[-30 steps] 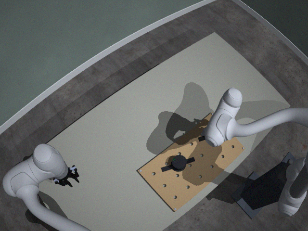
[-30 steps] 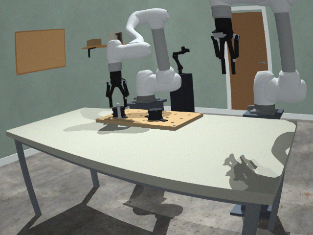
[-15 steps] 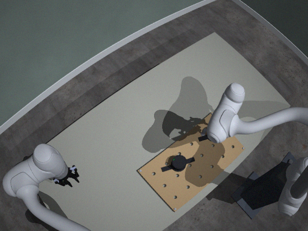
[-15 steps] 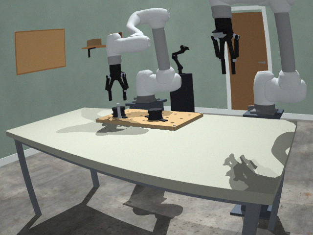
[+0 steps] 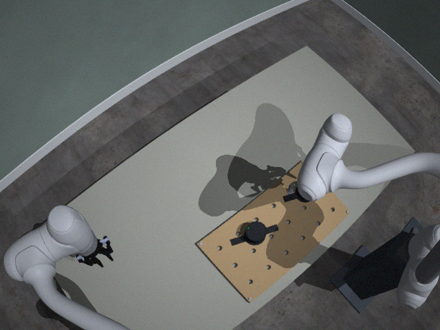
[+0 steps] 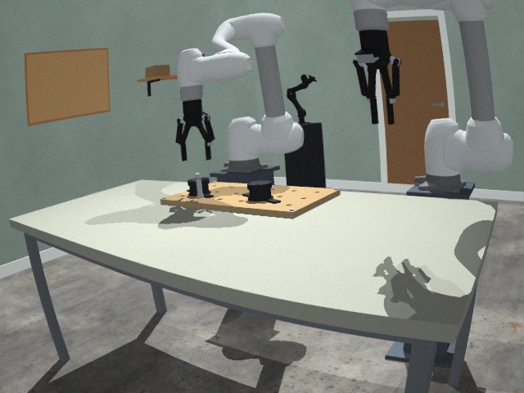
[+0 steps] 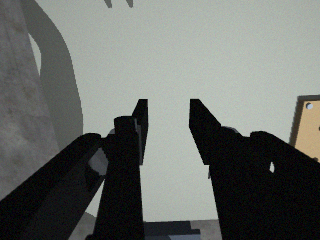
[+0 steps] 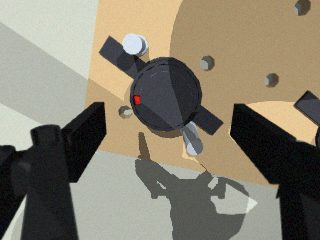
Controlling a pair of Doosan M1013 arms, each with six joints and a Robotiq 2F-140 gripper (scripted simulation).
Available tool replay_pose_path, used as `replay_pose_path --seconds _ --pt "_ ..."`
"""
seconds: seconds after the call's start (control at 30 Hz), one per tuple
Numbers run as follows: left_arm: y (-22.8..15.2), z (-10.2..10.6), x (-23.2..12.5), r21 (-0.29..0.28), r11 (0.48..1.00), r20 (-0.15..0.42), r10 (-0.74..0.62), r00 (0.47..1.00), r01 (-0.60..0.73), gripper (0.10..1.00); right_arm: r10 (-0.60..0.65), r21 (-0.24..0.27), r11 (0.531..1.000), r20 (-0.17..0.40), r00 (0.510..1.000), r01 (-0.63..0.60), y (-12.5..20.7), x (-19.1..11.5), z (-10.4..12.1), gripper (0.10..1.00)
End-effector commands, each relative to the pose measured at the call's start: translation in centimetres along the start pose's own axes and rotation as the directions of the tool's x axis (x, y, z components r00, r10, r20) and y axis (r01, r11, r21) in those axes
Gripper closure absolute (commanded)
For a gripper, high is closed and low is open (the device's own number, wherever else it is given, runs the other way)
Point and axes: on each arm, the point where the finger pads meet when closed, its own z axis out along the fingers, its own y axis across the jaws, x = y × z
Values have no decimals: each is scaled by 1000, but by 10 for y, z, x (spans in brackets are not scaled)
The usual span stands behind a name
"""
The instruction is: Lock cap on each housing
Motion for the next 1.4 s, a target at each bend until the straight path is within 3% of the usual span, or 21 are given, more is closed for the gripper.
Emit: replay_pose_path --seconds 0.0,0.6,0.9,0.97,1.17,1.37 --pt "0 -1 0 0 1000 -1 0 1000 0 770 0 0 1000 1 1000 0 0 0 1 367" --pt "0 -1 0 0 1000 -1 0 1000 0 770 -8 0 1000 1 1000 8 0 0 1 403" --pt "0 -1 0 0 1000 -1 0 1000 0 770 -256 -2 967 2 967 256 0 -1 7 403" --pt "0 -1 0 0 1000 -1 0 1000 0 770 -256 -2 967 2 967 256 0 -1 7 403" --pt "0 -1 0 0 1000 -1 0 1000 0 770 -417 -3 909 3 909 417 0 -1 11 403" --pt "0 -1 0 0 1000 -1 0 1000 0 770 -570 -3 822 4 822 570 0 -1 15 403"
